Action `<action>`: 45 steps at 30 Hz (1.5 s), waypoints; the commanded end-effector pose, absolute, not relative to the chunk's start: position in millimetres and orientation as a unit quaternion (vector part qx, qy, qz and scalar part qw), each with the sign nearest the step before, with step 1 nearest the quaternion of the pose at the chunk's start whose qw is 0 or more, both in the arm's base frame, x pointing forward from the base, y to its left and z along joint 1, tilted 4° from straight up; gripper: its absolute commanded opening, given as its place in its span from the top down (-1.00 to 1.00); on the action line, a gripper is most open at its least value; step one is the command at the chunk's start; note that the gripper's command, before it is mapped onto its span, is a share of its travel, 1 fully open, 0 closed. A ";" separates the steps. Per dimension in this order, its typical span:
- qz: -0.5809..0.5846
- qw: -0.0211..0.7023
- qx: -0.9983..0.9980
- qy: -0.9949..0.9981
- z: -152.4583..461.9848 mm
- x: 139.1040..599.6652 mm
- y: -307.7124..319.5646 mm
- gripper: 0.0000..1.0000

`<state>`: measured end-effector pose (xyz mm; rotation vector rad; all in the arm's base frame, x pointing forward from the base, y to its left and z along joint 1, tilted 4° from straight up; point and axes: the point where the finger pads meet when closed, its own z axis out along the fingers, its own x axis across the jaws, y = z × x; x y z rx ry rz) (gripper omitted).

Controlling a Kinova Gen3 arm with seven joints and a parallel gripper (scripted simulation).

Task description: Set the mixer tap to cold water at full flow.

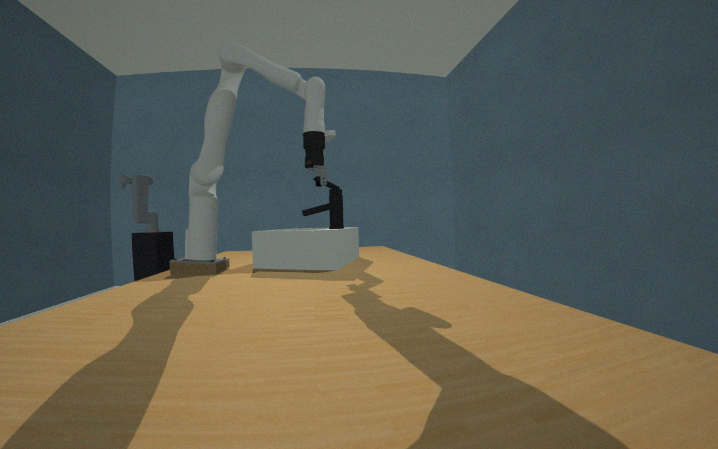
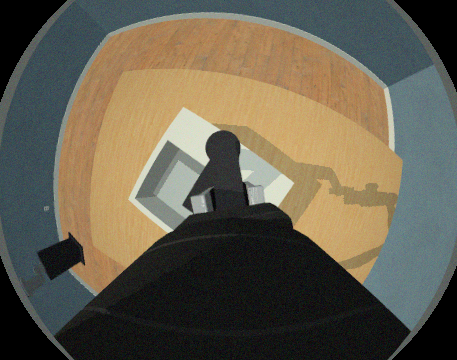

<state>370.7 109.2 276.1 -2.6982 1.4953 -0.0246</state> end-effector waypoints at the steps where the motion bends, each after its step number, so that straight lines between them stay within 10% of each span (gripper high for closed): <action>1: -0.010 0.033 -0.874 0.484 279.8 372.6 110.3 1.00; 23: -0.010 0.033 -0.874 0.484 279.8 372.6 110.3 1.00; 24: -0.010 0.033 -0.874 0.484 279.8 372.6 110.3 -1.00; 45: -0.010 0.033 -0.874 0.484 279.8 372.6 110.3 -1.00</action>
